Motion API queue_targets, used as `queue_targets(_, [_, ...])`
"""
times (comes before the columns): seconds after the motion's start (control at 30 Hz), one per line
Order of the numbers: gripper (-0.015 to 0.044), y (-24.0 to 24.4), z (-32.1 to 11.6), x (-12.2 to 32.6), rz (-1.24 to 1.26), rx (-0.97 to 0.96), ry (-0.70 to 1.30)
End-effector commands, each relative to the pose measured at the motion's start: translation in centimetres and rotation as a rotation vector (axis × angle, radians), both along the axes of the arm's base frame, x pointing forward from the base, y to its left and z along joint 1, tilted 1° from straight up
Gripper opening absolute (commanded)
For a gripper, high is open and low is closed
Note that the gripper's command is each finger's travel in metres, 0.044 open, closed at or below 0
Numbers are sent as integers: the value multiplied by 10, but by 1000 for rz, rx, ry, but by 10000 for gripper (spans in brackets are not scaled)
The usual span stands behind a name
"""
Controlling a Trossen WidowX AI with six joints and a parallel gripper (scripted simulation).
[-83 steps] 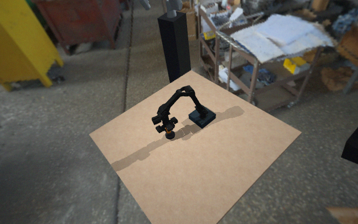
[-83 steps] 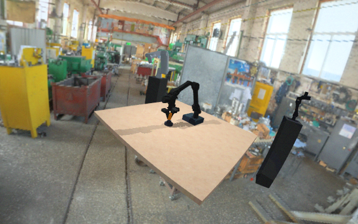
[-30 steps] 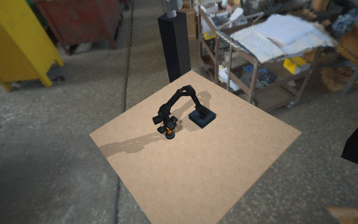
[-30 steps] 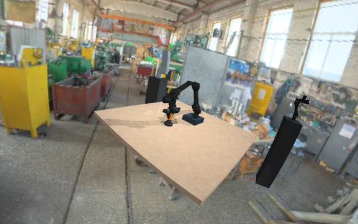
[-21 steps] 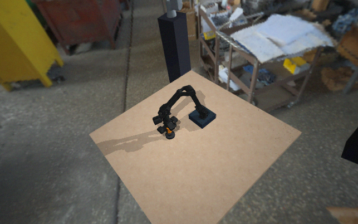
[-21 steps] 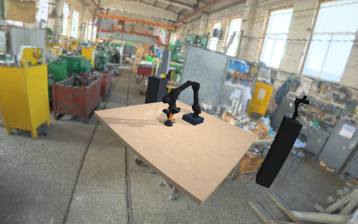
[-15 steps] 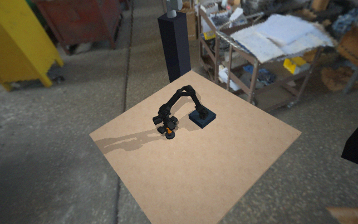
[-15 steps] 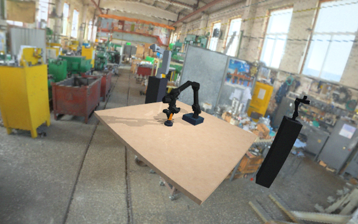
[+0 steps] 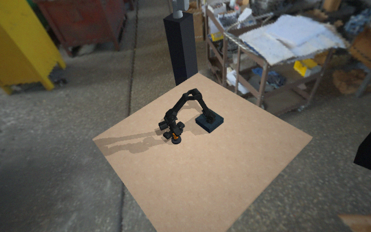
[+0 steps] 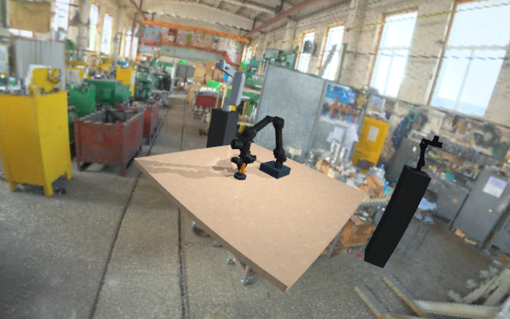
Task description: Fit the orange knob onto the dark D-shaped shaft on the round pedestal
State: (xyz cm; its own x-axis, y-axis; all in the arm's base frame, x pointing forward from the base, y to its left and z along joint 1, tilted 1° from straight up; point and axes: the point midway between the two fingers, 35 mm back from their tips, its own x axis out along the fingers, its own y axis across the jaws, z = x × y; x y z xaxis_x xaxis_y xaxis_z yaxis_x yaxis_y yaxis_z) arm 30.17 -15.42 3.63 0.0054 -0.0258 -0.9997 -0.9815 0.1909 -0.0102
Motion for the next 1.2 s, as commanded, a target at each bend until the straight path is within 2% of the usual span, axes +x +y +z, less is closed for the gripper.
queue_targets(0.0, [0, 0, -2, 0, -19, 2, -3])
queue_targets(0.23, [0, 0, -1, 0, -5, 0, 0])
queue_targets(0.8, [440, 0, -1, 0, -5, 0, 0])
queue_targets(1.0, [440, 0, 2, 0, -6, 0, 0])
queue_targets(1.17, [440, 0, 72, 2, -8, 0, -1])
